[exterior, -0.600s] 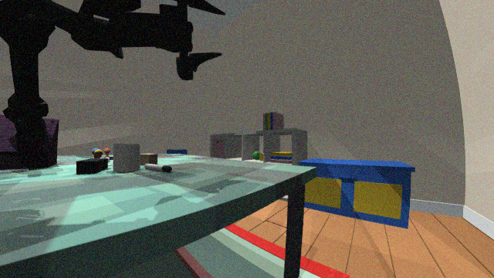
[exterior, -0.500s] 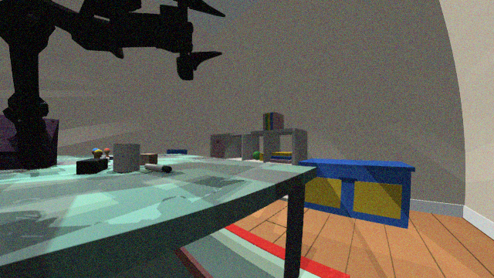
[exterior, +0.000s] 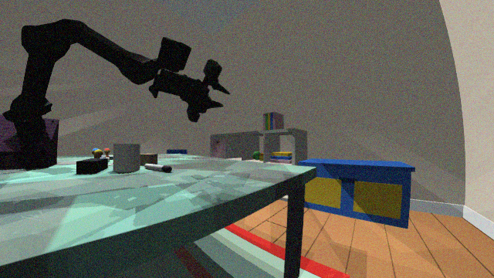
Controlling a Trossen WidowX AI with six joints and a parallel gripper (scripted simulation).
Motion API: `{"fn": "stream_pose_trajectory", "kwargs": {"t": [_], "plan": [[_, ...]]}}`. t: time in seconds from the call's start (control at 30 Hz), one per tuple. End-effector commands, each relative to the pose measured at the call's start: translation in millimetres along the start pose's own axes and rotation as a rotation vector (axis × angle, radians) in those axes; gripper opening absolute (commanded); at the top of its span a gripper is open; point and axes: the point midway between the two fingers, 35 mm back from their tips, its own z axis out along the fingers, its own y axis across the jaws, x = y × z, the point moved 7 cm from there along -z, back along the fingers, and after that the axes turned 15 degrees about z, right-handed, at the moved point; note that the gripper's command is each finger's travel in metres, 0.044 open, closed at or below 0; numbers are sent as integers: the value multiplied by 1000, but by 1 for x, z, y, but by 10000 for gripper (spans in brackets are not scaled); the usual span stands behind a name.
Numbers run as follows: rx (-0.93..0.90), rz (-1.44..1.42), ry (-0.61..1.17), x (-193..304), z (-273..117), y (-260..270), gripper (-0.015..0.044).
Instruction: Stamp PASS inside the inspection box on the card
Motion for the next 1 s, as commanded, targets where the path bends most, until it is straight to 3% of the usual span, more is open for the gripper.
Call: {"fn": "stream_pose_trajectory", "kwargs": {"t": [0.0,0.23,0.47,0.7,0.97], "plan": [[163,-32,-25,16,26,-58,214],[466,-128,-67,53,53,-159,214],[789,-307,-69,98,51,-261,214],[1117,-576,-21,147,21,-356,214],[1505,-1098,119,197,-47,-451,214]]}}
